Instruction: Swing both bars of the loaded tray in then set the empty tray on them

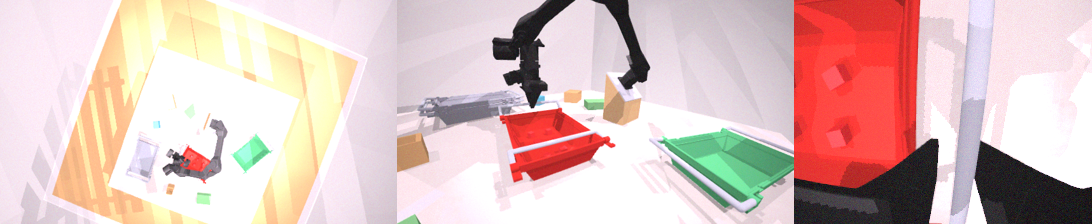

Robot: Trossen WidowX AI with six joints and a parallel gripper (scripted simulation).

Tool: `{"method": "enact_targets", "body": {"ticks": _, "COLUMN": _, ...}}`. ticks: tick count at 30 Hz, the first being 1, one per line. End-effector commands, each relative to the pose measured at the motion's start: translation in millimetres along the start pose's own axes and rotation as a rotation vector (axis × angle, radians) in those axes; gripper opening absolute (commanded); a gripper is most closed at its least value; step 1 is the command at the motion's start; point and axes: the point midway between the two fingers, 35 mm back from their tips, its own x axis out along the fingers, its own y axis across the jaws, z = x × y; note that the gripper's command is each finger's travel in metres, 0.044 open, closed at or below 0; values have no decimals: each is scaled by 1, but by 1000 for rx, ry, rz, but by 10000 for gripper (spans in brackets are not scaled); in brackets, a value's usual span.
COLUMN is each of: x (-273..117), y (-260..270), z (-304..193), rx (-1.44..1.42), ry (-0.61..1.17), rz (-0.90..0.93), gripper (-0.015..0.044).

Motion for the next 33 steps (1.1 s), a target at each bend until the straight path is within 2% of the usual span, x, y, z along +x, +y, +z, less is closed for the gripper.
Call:
{"method": "enact_targets", "body": {"ticks": 1, "x": -2, "y": 19, "z": 1, "rx": -6, "ry": 1, "rz": 25, "gripper": 90}}
{"method": "enact_targets", "body": {"ticks": 8, "x": -1, "y": 37, "z": 1, "rx": -5, "ry": 2, "rz": 26, "gripper": 90}}
{"method": "enact_targets", "body": {"ticks": 16, "x": 19, "y": 62, "z": 1, "rx": -5, "ry": 3, "rz": 29, "gripper": 90}}
{"method": "enact_targets", "body": {"ticks": 25, "x": -25, "y": 55, "z": 2, "rx": -5, "ry": 2, "rz": 26, "gripper": 90}}
{"method": "enact_targets", "body": {"ticks": 33, "x": -19, "y": 56, "z": 2, "rx": 0, "ry": 0, "rz": 31, "gripper": 90}}
